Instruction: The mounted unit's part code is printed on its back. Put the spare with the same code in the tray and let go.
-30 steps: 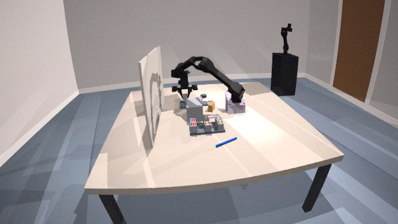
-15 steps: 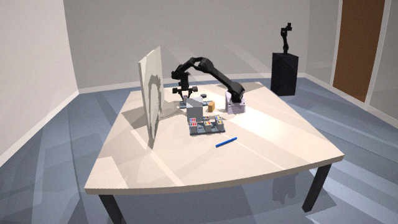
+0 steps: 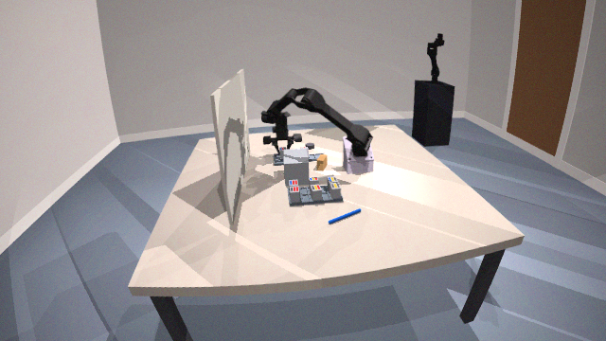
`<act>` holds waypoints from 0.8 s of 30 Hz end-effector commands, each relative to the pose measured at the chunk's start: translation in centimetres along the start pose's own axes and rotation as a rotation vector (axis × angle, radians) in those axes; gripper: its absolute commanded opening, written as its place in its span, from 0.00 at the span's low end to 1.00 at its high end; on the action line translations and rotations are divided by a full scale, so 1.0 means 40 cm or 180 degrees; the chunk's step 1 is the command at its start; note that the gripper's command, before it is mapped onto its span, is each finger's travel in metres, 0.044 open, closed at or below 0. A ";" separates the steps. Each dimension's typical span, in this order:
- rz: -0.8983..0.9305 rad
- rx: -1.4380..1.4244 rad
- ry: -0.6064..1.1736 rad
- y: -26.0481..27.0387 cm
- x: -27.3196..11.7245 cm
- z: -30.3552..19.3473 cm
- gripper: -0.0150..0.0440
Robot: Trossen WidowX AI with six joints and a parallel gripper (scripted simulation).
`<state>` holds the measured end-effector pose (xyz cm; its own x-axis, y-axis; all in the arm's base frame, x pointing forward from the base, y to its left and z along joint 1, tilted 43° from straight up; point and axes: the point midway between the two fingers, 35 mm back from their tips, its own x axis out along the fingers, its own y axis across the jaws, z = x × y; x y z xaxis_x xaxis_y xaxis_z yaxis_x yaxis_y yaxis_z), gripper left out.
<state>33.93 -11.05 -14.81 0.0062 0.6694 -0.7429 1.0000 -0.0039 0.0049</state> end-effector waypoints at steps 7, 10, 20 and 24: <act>0.0005 0.0000 -0.0002 0.001 -0.002 0.001 0.65; 0.0005 0.0000 -0.0002 0.001 -0.002 0.001 0.79; 0.0008 0.0017 -0.0005 0.007 -0.158 0.008 1.00; 0.0007 0.0028 0.0004 -0.005 -0.270 0.003 1.00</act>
<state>33.77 -15.24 -10.28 -0.0117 0.6840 -0.7294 0.9998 -0.0036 -0.0194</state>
